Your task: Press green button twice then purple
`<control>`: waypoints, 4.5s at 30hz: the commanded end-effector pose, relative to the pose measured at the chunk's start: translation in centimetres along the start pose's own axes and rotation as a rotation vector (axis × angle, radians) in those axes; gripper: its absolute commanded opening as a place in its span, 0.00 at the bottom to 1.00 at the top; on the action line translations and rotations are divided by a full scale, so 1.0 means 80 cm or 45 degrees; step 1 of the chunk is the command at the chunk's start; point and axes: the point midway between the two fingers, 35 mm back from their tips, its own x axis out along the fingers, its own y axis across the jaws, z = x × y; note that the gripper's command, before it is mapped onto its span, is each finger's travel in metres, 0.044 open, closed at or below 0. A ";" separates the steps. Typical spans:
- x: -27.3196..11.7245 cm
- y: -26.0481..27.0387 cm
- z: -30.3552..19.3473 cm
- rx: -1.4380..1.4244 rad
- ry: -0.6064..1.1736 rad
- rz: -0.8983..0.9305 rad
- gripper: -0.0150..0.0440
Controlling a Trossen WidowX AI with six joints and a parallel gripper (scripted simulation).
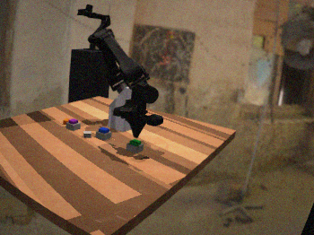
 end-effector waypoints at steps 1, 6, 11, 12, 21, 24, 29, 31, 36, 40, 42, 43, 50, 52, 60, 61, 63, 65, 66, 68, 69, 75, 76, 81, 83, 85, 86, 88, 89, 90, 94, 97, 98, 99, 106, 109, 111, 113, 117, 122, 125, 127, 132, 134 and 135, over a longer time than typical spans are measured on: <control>0.013 -0.002 -0.003 -0.016 0.003 -0.016 0.29; 0.023 -0.003 -0.004 -0.016 0.003 -0.016 0.29; 0.026 -0.003 -0.004 -0.016 0.003 -0.017 0.29; 0.026 -0.003 -0.004 -0.016 0.003 -0.017 0.29; 0.026 -0.003 -0.004 -0.016 0.003 -0.017 0.29; 0.026 -0.003 -0.004 -0.016 0.003 -0.017 0.29; 0.026 -0.003 -0.004 -0.016 0.003 -0.017 0.29; 0.026 -0.003 -0.004 -0.016 0.003 -0.017 0.29; 0.026 -0.003 -0.004 -0.016 0.003 -0.017 0.29; 0.026 -0.003 -0.004 -0.016 0.003 -0.017 0.29; 0.026 -0.003 -0.004 -0.016 0.003 -0.017 0.29; 0.026 -0.003 -0.004 -0.016 0.003 -0.017 0.29; -0.014 -0.002 -0.004 -0.017 0.003 -0.014 0.29; -0.014 -0.002 -0.004 -0.017 0.003 -0.014 0.29; -0.088 0.000 -0.004 -0.018 0.004 -0.010 0.29; -0.092 0.000 -0.004 -0.018 0.004 -0.011 0.29; -0.092 0.000 -0.004 -0.018 0.004 -0.011 0.29; -0.092 0.000 -0.004 -0.018 0.004 -0.011 0.29; -0.092 0.000 -0.004 -0.018 0.004 -0.011 0.29; -0.096 -0.011 0.002 -0.014 0.013 0.000 0.29; -0.099 -0.026 0.009 -0.009 0.022 0.012 0.29; -0.116 -0.136 0.048 -0.004 0.033 0.063 0.29; -0.117 -0.155 0.051 -0.005 0.030 0.066 0.29; -0.117 -0.251 0.057 -0.016 0.009 0.056 0.29; -0.115 -0.288 0.052 -0.018 0.004 0.044 0.29; -0.111 -0.325 0.044 -0.020 0.001 0.028 0.29; -0.109 -0.342 0.038 -0.021 0.000 0.018 0.29; -0.104 -0.376 0.024 -0.022 0.002 -0.004 0.29; -0.102 -0.392 0.016 -0.023 0.004 -0.016 0.29; -0.100 -0.405 0.009 -0.023 0.007 -0.028 0.29; -0.098 -0.417 0.001 -0.023 0.010 -0.039 0.29; -0.098 -0.417 0.001 -0.023 0.010 -0.039 0.29; -0.098 -0.417 0.001 -0.023 0.010 -0.039 0.29; -0.098 -0.417 0.001 -0.023 0.010 -0.039 0.29; -0.021 -0.421 0.000 -0.022 0.010 -0.043 0.29; -0.021 -0.421 0.000 -0.022 0.010 -0.043 0.29; -0.021 -0.421 0.000 -0.022 0.010 -0.043 0.29; -0.019 -0.421 0.000 -0.022 0.010 -0.043 0.29; -0.011 -0.421 0.000 -0.022 0.010 -0.043 0.29; -0.001 -0.421 0.000 -0.022 0.009 -0.043 0.29; 0.005 -0.421 0.000 -0.022 0.009 -0.043 0.29; 0.009 -0.422 0.000 -0.022 0.009 -0.044 0.29; 0.018 -0.422 -0.001 -0.022 0.010 -0.045 0.29; 0.019 -0.422 -0.001 -0.022 0.010 -0.046 0.29; 0.019 -0.422 -0.001 -0.022 0.010 -0.046 0.29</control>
